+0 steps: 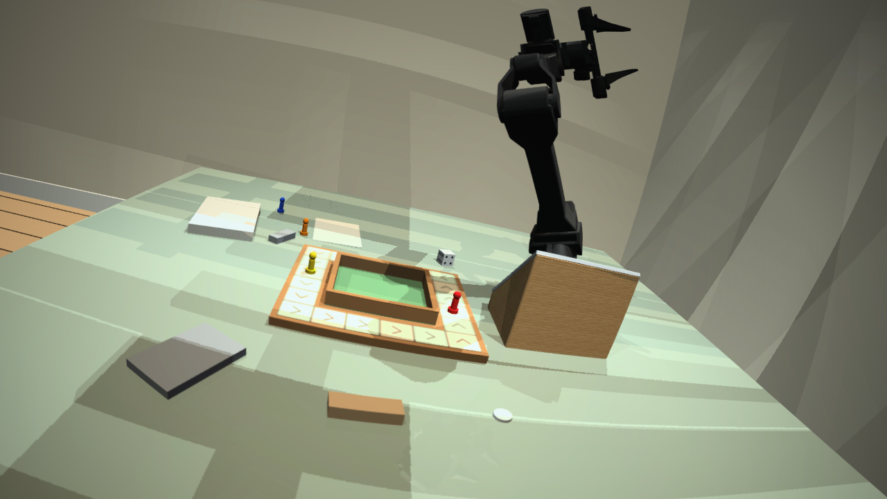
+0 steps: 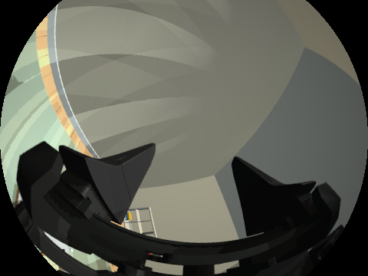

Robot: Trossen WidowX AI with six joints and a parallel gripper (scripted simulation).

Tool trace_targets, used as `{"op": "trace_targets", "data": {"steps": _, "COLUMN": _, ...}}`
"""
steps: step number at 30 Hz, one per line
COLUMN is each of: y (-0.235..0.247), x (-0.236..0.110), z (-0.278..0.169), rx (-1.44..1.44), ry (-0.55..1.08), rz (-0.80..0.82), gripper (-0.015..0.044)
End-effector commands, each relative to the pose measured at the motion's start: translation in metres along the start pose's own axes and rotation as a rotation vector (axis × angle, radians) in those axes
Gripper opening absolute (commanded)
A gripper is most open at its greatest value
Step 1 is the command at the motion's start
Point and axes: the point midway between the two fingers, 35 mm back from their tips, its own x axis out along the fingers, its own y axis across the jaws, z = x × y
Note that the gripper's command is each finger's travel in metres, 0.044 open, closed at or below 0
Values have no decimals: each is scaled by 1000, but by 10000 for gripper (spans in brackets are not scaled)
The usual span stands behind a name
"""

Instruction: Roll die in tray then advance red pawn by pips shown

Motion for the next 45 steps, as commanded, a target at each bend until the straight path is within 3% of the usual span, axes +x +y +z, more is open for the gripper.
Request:
{"op": "trace_targets", "data": {"steps": 1, "y": 0, "x": 0, "z": 1, "rx": -2, "ry": -3, "rz": 0, "gripper": 374}}
{"op": "trace_targets", "data": {"steps": 5, "y": 13, "x": 2, "z": 20, "rx": -49, "ry": -68, "rz": 11, "gripper": 275}}
{"op": "trace_targets", "data": {"steps": 14, "y": 69, "x": -5, "z": 90, "rx": -181, "ry": -344, "rz": 101, "gripper": 275}}
{"op": "trace_targets", "data": {"steps": 22, "y": 145, "x": -56, "z": 161, "rx": -322, "ry": -726, "rz": 265, "gripper": 275}}
{"op": "trace_targets", "data": {"steps": 30, "y": 206, "x": -130, "z": 187, "rx": -455, "ry": -1047, "rz": 429, "gripper": 275}}
{"op": "trace_targets", "data": {"steps": 34, "y": 240, "x": -188, "z": 182, "rx": -542, "ry": -1257, "rz": 556, "gripper": 275}}
{"op": "trace_targets", "data": {"steps": 39, "y": 272, "x": -262, "z": 152, "rx": -677, "ry": -1514, "rz": 714, "gripper": 275}}
{"op": "trace_targets", "data": {"steps": 45, "y": 293, "x": -334, "z": 85, "rx": -889, "ry": -1789, "rz": 878, "gripper": 275}}
